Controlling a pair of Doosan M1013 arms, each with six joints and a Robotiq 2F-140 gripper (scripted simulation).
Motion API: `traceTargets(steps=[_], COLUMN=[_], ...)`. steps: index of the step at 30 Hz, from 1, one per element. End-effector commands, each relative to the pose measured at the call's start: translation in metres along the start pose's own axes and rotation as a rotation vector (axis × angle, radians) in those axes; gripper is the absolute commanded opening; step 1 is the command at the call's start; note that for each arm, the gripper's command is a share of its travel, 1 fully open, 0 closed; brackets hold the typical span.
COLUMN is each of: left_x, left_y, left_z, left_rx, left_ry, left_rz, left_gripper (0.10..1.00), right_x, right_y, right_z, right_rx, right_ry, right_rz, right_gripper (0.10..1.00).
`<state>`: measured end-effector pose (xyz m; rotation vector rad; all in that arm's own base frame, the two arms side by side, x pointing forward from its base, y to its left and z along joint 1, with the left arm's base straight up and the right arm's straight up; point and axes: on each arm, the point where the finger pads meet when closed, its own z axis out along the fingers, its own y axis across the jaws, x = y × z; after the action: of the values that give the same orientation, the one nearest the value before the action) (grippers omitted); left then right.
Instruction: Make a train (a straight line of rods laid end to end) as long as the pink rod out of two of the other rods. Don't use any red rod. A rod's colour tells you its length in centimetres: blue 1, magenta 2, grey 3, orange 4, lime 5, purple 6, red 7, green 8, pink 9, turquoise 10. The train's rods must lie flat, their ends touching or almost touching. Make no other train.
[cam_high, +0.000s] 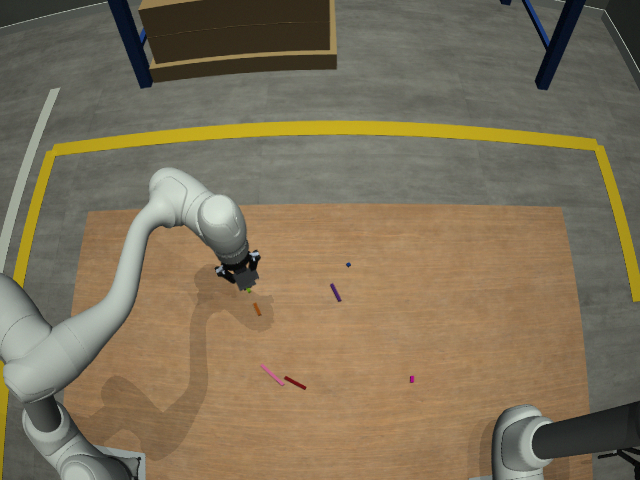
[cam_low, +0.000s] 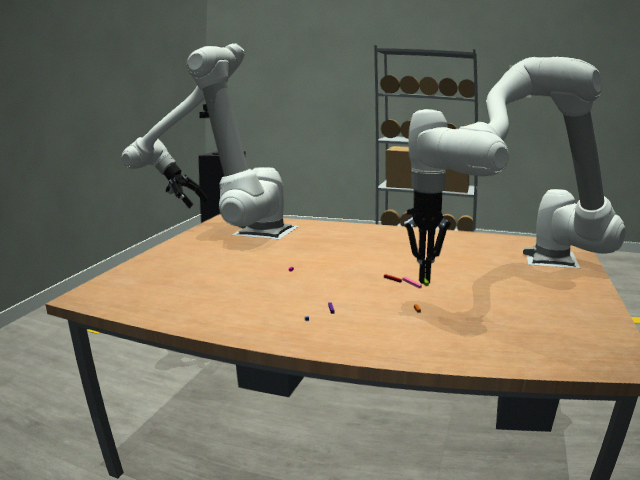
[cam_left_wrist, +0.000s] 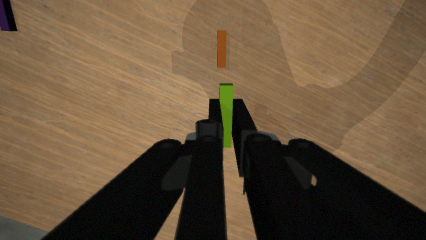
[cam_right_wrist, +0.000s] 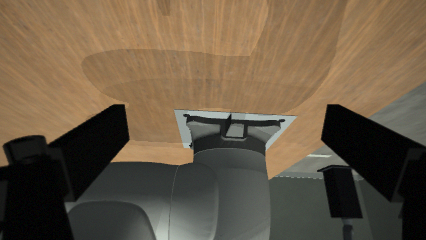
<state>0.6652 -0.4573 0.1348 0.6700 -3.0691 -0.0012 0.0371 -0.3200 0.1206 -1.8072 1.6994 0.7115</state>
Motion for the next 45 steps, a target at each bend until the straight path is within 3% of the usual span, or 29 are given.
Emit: traceTargets(steps=[1,17,31,45], left_x=[-0.001,-0.001,-0.001,-0.001], left_y=[-0.001,-0.001,-0.001,-0.001], left_z=[-0.001,0.005,0.060,0.086], left_rx=[0.001,0.001,0.001,0.001], left_ry=[0.000,0.000,0.000,0.000], left_rz=[0.001,0.001,0.001,0.001], left_gripper=[0.124,0.124,0.124,0.124], right_x=[0.000,0.000,0.000,0.000], right_y=[0.000,0.000,0.000,0.000], right_z=[0.000,0.000,0.000,0.000], right_rx=[0.000,0.000,0.000,0.000], right_ry=[0.001,0.001,0.001,0.001], right_rz=[0.000,0.000,0.000,0.000], right_gripper=[1.000,1.000,1.000,1.000])
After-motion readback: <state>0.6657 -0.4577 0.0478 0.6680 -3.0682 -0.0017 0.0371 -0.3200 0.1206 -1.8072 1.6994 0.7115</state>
